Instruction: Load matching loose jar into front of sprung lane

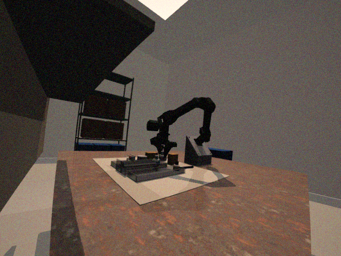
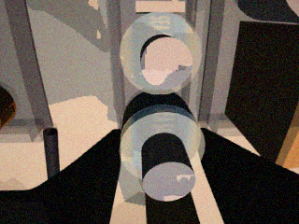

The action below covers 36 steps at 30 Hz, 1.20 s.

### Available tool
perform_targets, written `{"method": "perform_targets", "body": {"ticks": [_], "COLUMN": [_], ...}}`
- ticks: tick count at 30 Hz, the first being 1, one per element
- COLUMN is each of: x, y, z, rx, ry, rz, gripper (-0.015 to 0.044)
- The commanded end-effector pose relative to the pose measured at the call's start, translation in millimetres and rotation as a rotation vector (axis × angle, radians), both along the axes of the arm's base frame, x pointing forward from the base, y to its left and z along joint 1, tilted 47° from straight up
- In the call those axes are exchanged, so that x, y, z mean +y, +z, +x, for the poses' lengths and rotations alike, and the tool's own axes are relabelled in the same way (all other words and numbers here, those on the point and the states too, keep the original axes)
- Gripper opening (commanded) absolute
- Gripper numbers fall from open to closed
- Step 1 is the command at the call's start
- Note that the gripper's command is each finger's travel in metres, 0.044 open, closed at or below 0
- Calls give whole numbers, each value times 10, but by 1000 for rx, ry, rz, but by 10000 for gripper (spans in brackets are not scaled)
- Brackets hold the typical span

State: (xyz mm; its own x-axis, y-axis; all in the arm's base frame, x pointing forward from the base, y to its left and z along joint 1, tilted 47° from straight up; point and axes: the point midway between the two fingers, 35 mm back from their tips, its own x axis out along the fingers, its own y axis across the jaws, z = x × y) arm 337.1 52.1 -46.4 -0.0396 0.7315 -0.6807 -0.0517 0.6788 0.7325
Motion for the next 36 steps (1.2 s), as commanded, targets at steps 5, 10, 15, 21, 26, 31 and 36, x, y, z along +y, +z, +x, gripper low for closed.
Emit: {"method": "perform_targets", "body": {"ticks": [5, 10, 15, 21, 26, 31, 36], "x": [-18, -14, -13, -13, -12, -12, -11], "y": [31, 27, 28, 28, 28, 29, 29], "z": [102, 107, 114, 122, 129, 136, 142], "rx": [-35, -35, -35, -35, -35, -35, -35], "ry": [-9, -9, -9, -9, -9, -9, -9], "rz": [3, 3, 3, 3, 3, 3, 3], "gripper": [0, 0, 0, 0, 0, 0, 0]}}
